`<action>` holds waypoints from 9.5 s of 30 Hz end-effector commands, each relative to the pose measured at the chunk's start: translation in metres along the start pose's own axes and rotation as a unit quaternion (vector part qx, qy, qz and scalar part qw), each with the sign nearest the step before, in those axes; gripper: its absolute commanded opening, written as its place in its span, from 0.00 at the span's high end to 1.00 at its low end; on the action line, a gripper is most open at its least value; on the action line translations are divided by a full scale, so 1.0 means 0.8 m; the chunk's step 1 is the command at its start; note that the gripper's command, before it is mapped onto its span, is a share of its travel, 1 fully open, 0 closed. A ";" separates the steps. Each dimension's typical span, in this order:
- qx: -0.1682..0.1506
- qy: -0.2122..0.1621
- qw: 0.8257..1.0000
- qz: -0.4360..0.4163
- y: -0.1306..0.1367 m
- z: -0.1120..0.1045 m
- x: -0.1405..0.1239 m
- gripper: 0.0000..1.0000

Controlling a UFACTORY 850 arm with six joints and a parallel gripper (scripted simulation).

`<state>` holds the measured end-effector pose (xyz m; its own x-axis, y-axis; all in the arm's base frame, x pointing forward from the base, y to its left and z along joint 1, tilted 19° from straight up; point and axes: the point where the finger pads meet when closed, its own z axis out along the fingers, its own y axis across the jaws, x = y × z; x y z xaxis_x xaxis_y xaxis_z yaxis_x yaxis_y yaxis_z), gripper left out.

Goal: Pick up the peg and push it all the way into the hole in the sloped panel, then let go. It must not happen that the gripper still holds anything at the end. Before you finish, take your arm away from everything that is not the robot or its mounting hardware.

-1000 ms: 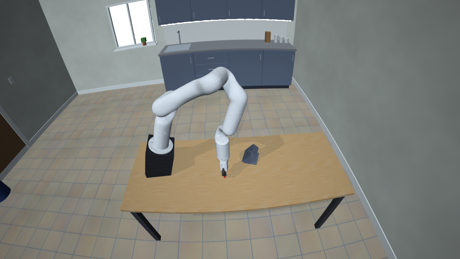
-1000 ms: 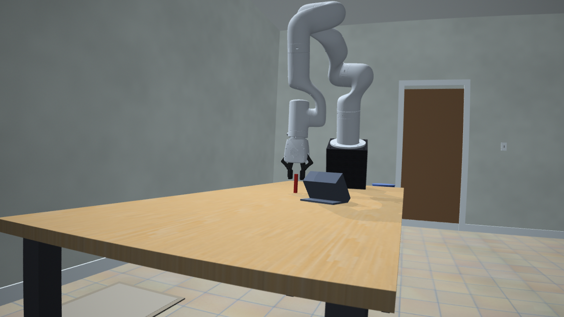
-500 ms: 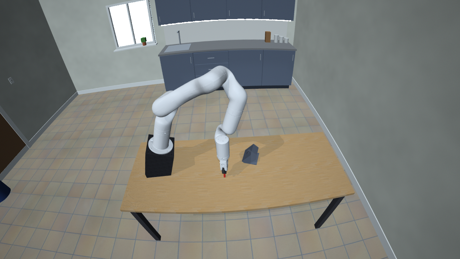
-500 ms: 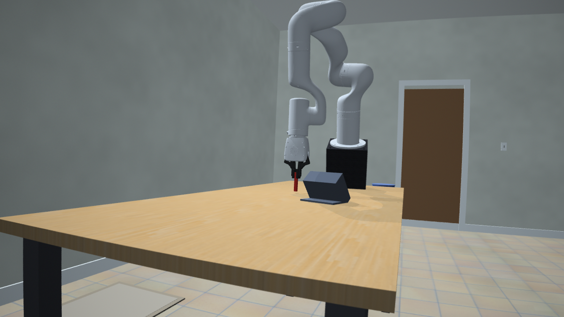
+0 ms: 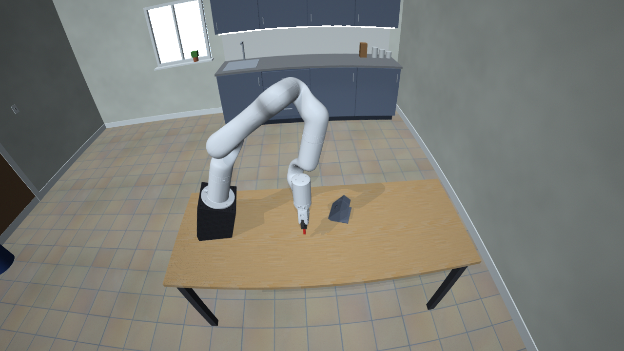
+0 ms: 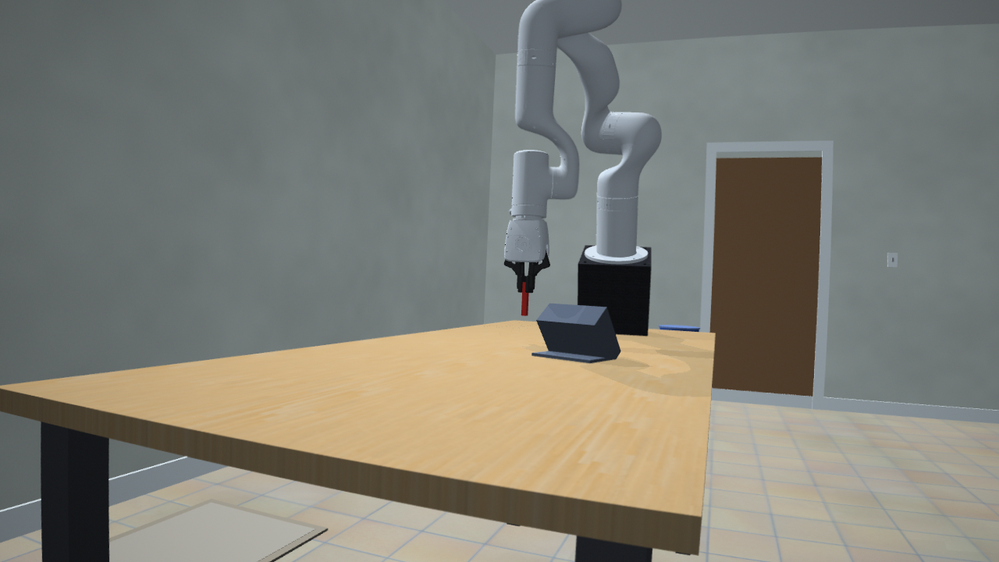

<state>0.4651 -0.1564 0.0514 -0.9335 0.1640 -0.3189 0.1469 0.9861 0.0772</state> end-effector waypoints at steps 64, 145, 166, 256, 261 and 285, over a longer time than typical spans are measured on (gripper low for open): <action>-0.062 -0.139 0.986 0.071 0.169 0.030 -0.058 1.00; -0.008 -0.352 0.929 0.111 0.278 0.014 -0.071 1.00; 0.027 -0.413 0.905 0.102 0.291 -0.008 -0.062 1.00; 0.046 -0.443 0.890 0.093 0.278 0.042 -0.138 1.00; 0.046 -0.443 0.890 0.093 0.278 0.044 -0.141 1.00; 0.046 -0.443 0.890 0.093 0.275 0.054 -0.154 1.00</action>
<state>0.6245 0.0418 0.0665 -0.2719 0.2402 -0.9319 0.3372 0.9308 0.1415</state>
